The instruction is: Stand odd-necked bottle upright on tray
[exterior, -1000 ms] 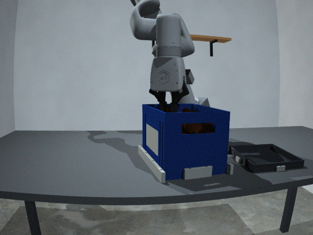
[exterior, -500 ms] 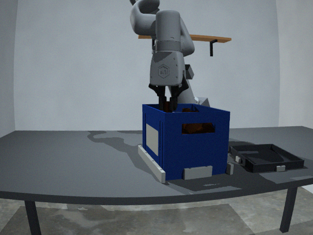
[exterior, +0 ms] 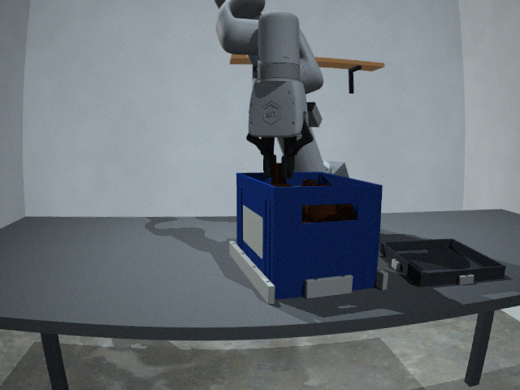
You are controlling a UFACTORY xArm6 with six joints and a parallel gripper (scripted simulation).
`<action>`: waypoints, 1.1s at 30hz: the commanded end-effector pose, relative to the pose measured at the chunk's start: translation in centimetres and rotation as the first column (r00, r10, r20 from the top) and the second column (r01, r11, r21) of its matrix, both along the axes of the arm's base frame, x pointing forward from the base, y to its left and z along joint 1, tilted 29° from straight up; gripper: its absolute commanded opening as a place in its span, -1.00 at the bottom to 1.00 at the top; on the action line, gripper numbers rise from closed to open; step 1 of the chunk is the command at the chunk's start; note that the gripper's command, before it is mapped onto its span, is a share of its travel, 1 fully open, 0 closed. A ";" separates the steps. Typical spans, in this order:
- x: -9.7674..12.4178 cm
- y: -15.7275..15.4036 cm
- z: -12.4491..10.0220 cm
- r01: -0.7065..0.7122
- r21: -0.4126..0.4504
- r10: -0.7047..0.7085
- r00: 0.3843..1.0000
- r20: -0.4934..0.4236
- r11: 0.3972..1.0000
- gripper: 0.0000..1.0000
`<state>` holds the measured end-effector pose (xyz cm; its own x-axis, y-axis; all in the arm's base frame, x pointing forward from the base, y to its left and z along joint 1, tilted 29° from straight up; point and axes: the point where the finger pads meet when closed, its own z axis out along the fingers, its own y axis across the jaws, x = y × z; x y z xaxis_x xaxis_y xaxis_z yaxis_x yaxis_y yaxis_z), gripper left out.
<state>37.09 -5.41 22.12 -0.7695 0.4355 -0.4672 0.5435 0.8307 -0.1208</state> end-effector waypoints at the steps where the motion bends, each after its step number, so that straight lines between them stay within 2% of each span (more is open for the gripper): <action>1: 0.1 0.0 0.2 -0.001 0.000 0.001 1.000 0.003 1.000 -1.00; 33: -0.1 0.2 0.5 -0.001 0.000 0.001 1.000 0.003 1.000 -1.00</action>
